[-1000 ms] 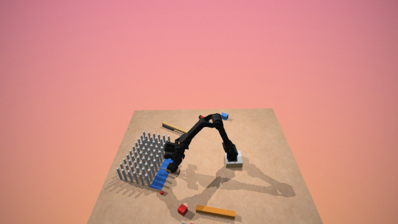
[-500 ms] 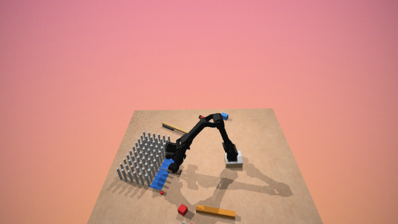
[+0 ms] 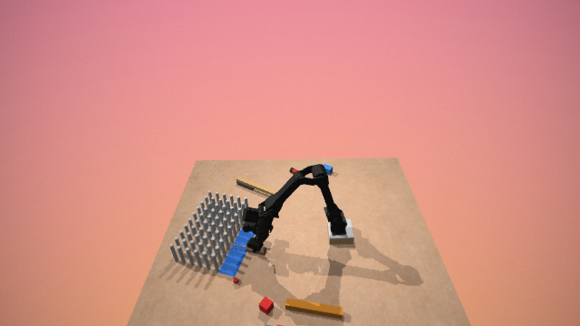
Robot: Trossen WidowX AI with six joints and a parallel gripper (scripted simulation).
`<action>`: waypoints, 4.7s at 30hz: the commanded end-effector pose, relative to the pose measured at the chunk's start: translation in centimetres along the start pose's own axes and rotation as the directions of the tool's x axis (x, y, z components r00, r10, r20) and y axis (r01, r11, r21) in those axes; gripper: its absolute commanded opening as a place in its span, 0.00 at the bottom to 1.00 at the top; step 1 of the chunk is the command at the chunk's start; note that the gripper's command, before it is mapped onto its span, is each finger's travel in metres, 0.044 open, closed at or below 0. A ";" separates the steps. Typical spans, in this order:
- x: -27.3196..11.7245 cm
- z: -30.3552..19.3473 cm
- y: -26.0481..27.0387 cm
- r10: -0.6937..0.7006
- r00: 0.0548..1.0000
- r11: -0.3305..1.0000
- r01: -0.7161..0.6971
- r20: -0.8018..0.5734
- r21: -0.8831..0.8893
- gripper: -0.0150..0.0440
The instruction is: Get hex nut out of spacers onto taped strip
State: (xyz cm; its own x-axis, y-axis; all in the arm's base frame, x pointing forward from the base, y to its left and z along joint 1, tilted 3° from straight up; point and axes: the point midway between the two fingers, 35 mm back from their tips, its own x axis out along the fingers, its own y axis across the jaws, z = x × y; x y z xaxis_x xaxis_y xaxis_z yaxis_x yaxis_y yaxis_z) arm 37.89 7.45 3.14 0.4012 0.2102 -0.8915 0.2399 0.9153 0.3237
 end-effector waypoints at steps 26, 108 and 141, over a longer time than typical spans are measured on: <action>-0.6 -1.9 -0.1 -0.002 1.000 1.000 0.002 -0.004 0.006 0.25; -2.1 -7.4 0.0 -0.005 1.000 1.000 0.005 -0.021 0.006 0.25; -2.8 -9.8 0.0 -0.007 1.000 1.000 0.007 -0.029 0.006 0.25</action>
State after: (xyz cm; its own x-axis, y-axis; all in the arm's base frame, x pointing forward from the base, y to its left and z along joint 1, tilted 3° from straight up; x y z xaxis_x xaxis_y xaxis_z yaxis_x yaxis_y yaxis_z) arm 28.47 10.25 2.45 0.3740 0.2139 -0.9024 0.2439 0.9161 0.3182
